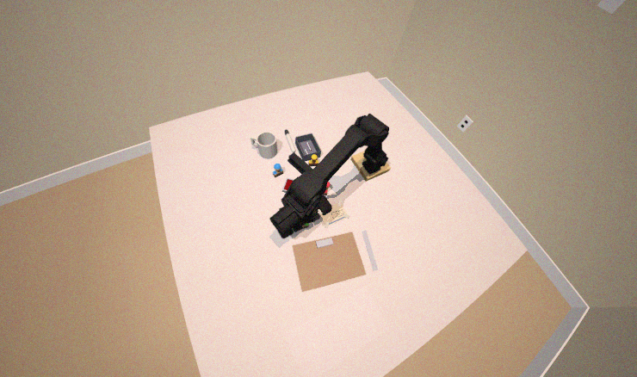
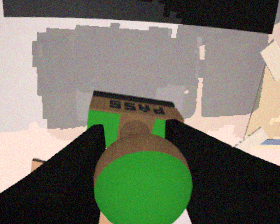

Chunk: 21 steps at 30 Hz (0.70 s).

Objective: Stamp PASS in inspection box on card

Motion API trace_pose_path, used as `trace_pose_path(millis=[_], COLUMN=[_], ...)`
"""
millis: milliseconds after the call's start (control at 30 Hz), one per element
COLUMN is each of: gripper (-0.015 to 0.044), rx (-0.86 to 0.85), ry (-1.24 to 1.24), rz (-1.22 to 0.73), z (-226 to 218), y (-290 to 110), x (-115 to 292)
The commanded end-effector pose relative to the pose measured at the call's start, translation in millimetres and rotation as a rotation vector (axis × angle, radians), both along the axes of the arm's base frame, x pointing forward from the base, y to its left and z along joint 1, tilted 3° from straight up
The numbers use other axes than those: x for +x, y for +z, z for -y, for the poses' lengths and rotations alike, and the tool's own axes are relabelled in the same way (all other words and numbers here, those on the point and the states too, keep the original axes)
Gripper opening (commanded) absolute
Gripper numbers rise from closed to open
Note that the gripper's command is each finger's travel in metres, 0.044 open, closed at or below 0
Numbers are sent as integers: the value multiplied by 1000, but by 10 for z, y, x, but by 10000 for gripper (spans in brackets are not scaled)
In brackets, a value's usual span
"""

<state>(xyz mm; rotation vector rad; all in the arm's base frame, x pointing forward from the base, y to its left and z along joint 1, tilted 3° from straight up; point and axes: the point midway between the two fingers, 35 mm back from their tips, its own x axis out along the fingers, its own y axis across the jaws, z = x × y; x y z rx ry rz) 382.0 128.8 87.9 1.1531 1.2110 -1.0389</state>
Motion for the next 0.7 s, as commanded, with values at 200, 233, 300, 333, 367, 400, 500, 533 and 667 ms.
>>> trace_pose_path(millis=[200, 233, 300, 333, 367, 400, 500, 533, 667], gripper=[0, 0, 0, 26, 53, 79, 157, 184, 268], rx=[2, 2, 2, -1, -1, -1, -1, -1, -1], ry=[4, 4, 4, 0, 0, 0, 0, 0, 0], rz=[-4, -4, -4, -2, -2, -2, -2, -2, -2], z=[-2, -2, -2, 1, 1, 1, 1, 1, 1], y=[-176, -184, -187, -153, -153, -153, -153, -153, -153], x=[-6, -6, -6, -1, -1, -1, -1, -1, -1])
